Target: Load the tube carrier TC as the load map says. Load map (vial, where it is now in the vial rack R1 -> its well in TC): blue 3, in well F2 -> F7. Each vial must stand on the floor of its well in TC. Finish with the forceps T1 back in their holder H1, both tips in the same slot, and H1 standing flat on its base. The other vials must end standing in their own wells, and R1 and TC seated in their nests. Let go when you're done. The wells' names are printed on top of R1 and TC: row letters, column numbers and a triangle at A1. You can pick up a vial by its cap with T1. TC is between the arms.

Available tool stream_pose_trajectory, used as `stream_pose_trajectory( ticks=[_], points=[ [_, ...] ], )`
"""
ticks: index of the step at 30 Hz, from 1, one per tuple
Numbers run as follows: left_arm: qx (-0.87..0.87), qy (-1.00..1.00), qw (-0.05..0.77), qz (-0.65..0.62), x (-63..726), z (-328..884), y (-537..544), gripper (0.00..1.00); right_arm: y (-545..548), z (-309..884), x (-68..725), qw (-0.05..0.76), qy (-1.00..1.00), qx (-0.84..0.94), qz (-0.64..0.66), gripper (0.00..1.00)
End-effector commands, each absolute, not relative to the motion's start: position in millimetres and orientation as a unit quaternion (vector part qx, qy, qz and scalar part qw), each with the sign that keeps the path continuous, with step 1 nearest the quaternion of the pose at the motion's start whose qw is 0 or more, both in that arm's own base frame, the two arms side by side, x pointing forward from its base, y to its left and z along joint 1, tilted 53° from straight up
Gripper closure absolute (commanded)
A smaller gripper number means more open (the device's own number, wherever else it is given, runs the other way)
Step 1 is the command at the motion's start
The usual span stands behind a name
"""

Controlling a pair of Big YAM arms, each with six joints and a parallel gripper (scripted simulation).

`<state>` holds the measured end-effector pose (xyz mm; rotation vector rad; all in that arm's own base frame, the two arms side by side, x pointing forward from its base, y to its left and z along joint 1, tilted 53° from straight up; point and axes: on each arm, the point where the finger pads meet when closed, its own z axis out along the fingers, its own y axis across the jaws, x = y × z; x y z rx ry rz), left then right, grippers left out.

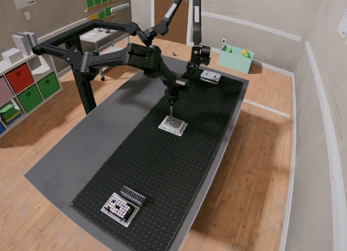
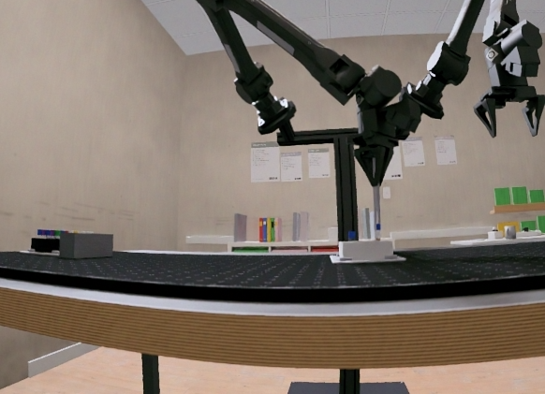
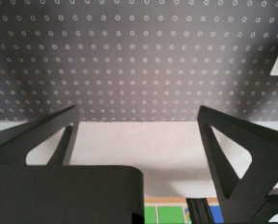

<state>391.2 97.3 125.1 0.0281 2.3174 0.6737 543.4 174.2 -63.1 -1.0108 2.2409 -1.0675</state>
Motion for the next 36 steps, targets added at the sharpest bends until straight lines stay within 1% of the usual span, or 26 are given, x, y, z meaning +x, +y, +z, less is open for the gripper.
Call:
stream_pose_trajectory(
  ticks=[1, 36],
  points=[
    [0.013, 0.894, 0.362, 0.262, 393.1, 128.7, 97.3, 0.00, 164.3, -68.4, 551.7, 0.225, 0.816, -0.362, -0.390, 0.91],
    [0.013, 0.894, 0.362, 0.262, 393.1, 128.7, 97.3, 0.00, 161.0, -72.4, 555.2, 0.225, 0.816, -0.362, -0.390, 0.91]
  ],
)
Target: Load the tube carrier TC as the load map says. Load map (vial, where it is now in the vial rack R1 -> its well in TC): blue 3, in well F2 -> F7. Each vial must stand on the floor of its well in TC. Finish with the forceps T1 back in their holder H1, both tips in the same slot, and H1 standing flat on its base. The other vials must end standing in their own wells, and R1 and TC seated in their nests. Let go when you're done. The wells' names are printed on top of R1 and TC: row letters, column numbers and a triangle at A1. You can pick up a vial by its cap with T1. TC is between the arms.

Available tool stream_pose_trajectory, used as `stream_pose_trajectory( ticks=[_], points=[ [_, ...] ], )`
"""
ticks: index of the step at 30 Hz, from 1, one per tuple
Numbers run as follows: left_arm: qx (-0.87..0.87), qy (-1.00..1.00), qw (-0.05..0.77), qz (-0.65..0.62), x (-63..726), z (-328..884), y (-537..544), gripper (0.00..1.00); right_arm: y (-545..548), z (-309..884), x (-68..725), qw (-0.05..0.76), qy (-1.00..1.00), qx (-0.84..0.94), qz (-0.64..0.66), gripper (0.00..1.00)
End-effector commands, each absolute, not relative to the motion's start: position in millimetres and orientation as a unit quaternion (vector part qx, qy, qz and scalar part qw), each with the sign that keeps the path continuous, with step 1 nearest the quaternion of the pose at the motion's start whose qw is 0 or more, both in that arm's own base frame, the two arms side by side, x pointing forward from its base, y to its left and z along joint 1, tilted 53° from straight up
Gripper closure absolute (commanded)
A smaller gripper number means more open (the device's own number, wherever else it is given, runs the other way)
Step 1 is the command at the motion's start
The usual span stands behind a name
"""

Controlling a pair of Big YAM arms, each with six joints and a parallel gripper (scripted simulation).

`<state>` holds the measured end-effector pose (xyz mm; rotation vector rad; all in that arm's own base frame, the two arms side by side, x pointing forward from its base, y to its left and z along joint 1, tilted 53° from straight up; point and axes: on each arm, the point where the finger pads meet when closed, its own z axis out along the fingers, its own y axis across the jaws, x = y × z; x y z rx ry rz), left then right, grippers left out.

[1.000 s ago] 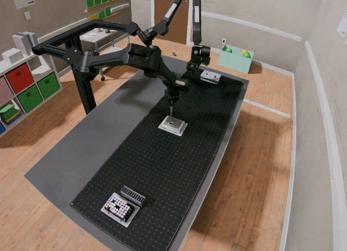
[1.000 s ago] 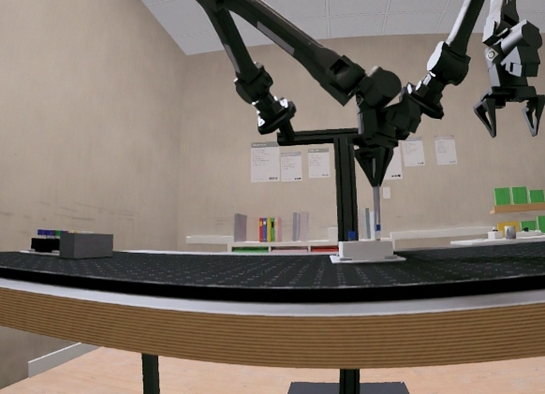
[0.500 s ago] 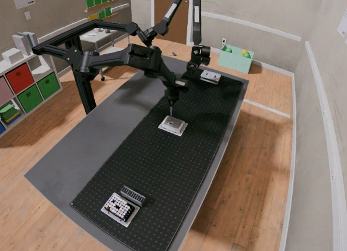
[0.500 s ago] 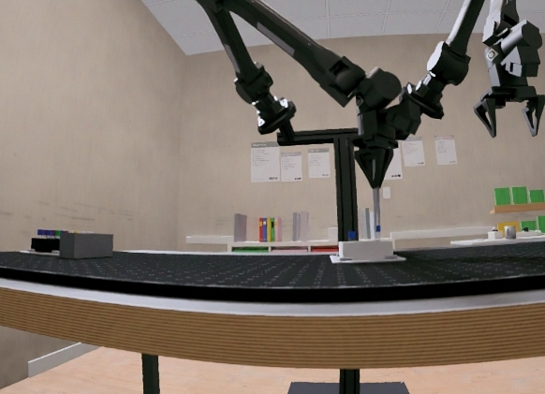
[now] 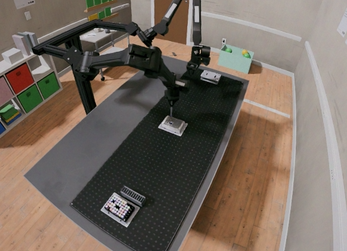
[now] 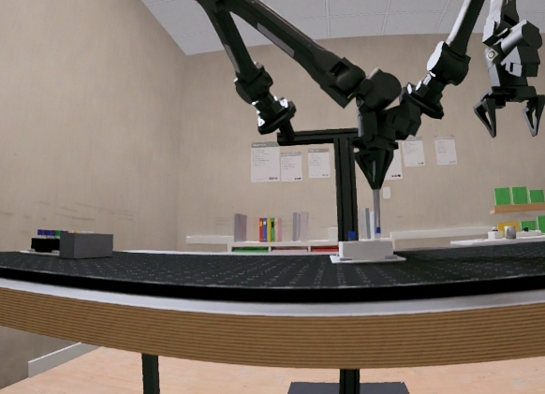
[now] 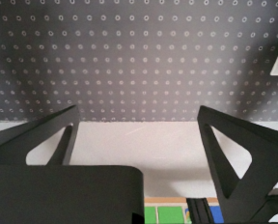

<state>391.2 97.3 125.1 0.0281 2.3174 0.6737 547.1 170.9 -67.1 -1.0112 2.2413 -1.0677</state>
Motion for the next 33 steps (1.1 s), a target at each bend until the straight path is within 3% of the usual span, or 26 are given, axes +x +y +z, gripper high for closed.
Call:
stream_pose_trajectory(
  ticks=[1, 33],
  points=[
    [0.013, 0.894, 0.362, 0.262, 393.1, 128.7, 97.3, 0.00, 160.8, -72.6, 555.2, 0.225, 0.816, -0.362, -0.390, 0.91],
    [0.013, 0.894, 0.362, 0.262, 393.1, 128.7, 97.3, 0.00, 158.0, -76.1, 558.6, 0.225, 0.816, -0.362, -0.390, 0.91]
  ],
)
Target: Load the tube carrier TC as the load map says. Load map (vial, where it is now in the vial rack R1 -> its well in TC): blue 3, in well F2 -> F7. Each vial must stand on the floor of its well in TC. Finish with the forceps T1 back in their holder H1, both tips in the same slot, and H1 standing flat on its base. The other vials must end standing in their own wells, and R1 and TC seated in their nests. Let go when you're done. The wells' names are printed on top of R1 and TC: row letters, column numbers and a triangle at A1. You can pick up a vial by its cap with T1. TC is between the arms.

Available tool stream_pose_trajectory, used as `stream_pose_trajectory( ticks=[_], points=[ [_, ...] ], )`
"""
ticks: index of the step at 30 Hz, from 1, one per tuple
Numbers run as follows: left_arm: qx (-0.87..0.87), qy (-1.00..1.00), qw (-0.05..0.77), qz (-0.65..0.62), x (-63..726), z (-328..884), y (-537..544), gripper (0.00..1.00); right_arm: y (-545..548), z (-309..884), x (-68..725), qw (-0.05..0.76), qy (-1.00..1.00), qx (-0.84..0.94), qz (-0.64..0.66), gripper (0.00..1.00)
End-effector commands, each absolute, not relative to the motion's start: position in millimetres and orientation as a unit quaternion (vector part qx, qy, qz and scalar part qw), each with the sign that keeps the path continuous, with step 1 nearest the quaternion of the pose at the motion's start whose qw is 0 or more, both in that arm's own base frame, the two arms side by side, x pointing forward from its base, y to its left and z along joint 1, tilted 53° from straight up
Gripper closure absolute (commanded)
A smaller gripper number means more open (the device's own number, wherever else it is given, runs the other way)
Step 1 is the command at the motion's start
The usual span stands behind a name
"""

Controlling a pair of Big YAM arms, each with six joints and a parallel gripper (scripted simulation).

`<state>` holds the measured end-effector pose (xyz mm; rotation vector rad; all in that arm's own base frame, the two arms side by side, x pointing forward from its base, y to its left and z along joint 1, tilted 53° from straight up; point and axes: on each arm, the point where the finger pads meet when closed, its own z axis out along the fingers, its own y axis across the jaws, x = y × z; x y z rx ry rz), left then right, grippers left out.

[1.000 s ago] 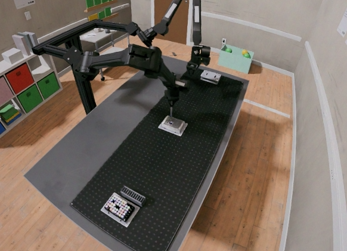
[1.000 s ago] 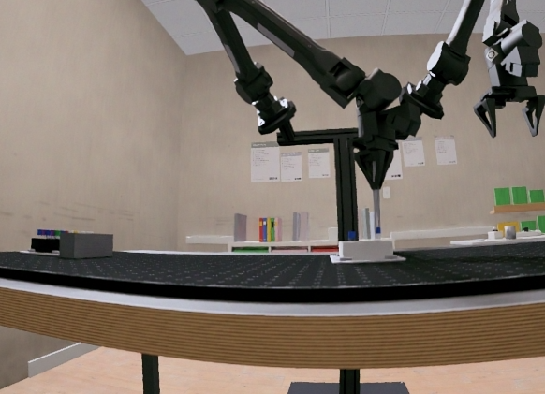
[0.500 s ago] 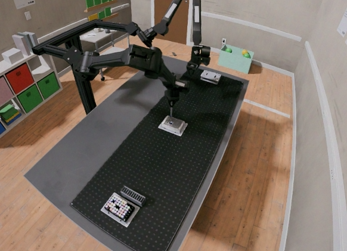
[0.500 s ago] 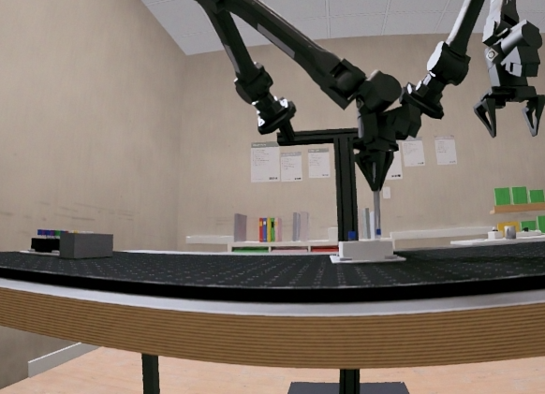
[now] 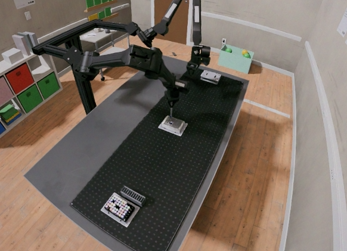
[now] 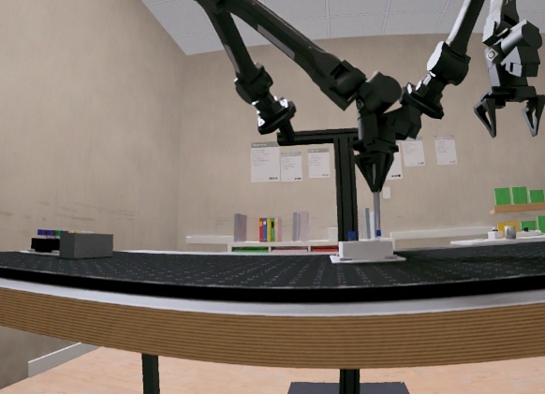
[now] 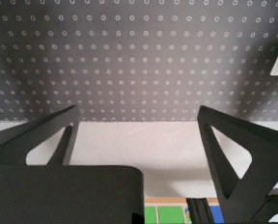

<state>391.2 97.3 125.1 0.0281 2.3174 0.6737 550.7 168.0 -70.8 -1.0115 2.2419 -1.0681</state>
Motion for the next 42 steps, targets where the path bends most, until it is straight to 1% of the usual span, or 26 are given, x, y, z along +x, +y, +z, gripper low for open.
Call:
stream_pose_trajectory(
  ticks=[1, 4, 5, 37, 42],
  points=[
    [0.013, 0.894, 0.362, 0.262, 393, 129, 97, 0.00, 158, -76, 559, 0.225, 0.816, -0.362, -0.390, 0.91],
    [0.013, 0.894, 0.362, 0.262, 393, 129, 97, 0.00, 158, -77, 559, 0.224, 0.816, -0.363, -0.390, 0.91],
    [0.013, 0.894, 0.362, 0.262, 393, 129, 97, 0.00, 163, -59, 555, 0.233, 0.819, -0.354, -0.388, 0.91],
    [0.013, 0.894, 0.362, 0.262, 393, 129, 97, 0.00, 160, -71, 554, 0.226, 0.818, -0.357, -0.389, 0.89],
    [0.013, 0.894, 0.362, 0.262, 393, 129, 97, 0.00, 183, -59, 545, 0.237, 0.813, -0.370, -0.383, 0.89]
  ],
)
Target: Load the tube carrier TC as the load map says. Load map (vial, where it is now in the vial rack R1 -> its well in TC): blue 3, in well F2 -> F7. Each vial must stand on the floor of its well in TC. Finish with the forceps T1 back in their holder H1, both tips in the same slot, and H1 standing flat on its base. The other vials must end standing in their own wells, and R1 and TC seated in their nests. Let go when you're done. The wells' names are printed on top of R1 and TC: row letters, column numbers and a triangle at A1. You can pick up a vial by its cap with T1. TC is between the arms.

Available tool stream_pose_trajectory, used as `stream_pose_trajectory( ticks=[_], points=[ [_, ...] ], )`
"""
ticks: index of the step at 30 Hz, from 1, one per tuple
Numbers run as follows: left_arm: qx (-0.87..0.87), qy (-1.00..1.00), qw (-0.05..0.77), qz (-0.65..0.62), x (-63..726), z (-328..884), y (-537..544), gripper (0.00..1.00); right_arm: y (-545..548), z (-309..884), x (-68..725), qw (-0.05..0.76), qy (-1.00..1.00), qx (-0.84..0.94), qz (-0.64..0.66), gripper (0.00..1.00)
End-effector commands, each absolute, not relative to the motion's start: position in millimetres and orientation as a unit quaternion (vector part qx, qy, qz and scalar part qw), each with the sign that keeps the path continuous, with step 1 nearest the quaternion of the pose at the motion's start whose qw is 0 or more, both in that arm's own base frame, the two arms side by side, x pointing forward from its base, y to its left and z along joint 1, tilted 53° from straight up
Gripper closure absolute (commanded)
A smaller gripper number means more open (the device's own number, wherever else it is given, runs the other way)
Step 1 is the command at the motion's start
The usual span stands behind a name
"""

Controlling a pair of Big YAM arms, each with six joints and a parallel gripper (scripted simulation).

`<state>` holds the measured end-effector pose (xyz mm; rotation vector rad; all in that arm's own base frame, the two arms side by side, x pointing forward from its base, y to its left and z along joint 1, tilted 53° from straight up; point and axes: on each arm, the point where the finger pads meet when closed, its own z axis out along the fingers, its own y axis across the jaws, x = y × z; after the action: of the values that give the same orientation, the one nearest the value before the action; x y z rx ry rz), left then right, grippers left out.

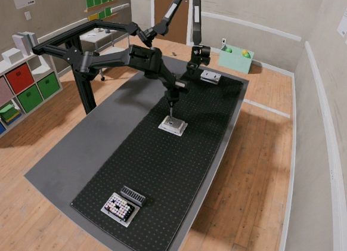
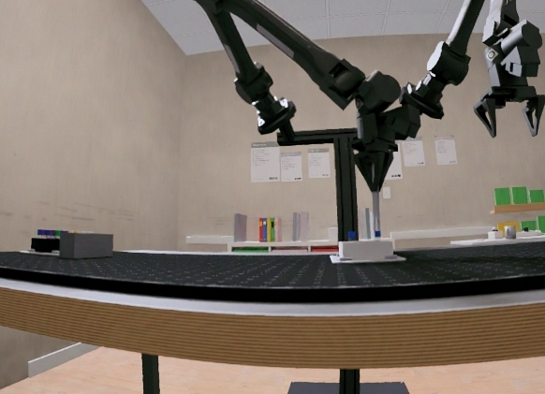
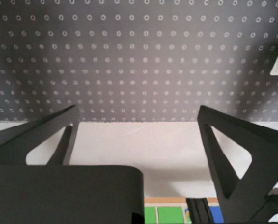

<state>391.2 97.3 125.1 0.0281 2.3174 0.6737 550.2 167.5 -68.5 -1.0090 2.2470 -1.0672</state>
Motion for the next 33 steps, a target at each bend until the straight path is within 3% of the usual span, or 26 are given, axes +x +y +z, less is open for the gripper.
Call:
stream_pose_trajectory(
  ticks=[1, 33],
  points=[
    [0.013, 0.894, 0.362, 0.262, 393, 129, 97, 0.00, 183, -62, 543, 0.234, 0.813, -0.371, -0.383, 0.89],
    [0.013, 0.894, 0.362, 0.262, 393, 129, 97, 0.00, 187, -55, 529, 0.230, 0.814, -0.373, -0.381, 0.89]
  ],
)
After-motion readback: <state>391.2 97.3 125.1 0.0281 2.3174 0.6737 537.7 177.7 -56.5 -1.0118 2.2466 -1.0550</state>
